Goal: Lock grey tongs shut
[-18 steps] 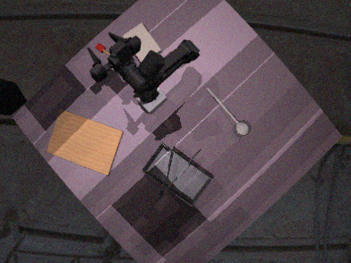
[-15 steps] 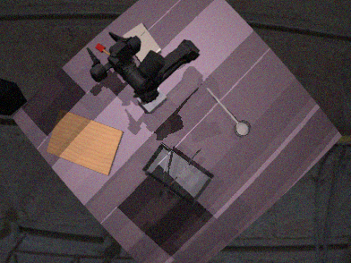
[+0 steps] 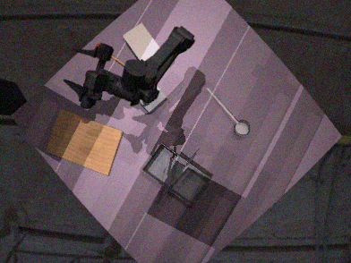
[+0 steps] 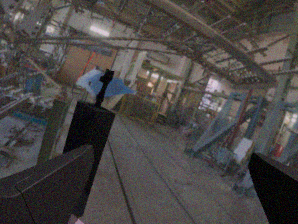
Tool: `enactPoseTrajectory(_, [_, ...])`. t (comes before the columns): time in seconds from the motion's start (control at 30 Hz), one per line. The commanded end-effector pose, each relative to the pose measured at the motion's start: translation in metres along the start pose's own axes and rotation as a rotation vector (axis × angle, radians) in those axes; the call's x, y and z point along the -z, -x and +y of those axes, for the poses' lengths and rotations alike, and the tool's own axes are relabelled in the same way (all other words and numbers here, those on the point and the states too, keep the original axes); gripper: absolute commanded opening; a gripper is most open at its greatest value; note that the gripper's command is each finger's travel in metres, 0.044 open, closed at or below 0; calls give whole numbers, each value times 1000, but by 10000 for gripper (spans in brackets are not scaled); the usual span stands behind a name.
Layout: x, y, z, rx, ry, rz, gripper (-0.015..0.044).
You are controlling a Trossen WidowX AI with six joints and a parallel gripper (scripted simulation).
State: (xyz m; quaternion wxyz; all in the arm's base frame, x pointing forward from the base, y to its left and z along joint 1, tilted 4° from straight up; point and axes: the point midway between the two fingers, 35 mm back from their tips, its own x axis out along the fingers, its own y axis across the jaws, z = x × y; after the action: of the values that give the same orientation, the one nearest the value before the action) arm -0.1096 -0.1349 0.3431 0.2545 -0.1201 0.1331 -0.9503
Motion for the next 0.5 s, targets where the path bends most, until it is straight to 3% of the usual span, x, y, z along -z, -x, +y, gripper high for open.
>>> enactPoseTrajectory(0.0, [-13, -1, 20, -80, 85, -36, 440])
enactPoseTrajectory(0.2, [-46, 6, 82, -310, 417, -154, 440])
enactPoseTrajectory(0.47, [-76, 45, 175, -635, 847, -412, 440])
